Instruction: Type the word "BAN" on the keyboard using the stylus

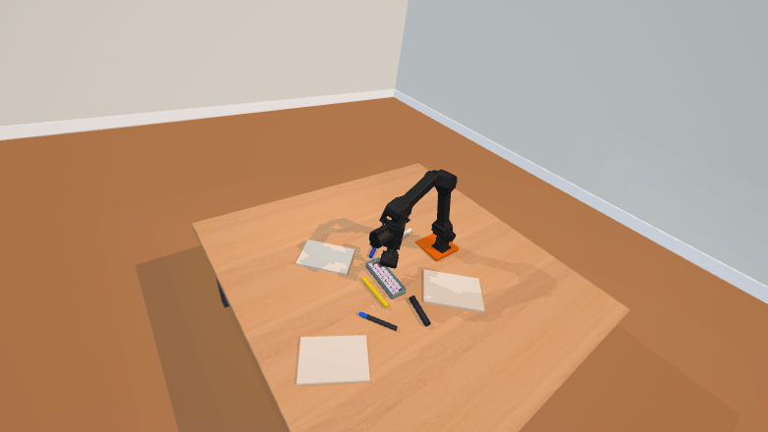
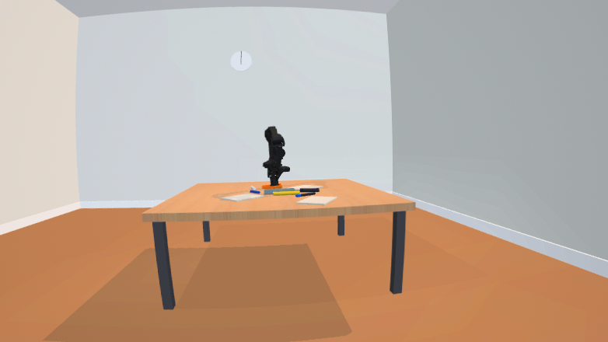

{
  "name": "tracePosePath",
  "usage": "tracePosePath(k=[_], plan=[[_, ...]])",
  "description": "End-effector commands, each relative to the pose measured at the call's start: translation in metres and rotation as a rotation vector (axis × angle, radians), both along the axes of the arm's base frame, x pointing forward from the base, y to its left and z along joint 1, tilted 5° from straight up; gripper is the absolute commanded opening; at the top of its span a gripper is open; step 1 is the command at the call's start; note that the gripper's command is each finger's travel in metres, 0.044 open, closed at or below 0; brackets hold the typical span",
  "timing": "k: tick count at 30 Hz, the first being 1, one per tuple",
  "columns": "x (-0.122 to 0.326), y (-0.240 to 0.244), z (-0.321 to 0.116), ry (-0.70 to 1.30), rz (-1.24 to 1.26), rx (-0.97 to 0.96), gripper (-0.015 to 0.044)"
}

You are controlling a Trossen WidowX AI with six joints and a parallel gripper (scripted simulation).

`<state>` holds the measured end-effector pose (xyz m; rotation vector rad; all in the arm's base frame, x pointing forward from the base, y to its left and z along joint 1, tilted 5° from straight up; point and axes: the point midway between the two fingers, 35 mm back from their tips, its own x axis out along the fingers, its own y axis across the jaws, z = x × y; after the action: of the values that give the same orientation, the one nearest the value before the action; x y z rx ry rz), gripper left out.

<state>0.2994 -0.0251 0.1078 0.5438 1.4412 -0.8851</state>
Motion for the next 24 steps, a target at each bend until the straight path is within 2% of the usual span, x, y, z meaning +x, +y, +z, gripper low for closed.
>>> tracePosePath(k=[1,14,24], plan=[[-0.012,-0.073,-0.003,-0.079,-0.895,-0.268,0.015],[-0.044,-0.128,-0.006,-0.209,-1.582,-0.547,0.015],[-0.043,-0.129,-0.006,-0.211,-1.589,-0.551,0.015]])
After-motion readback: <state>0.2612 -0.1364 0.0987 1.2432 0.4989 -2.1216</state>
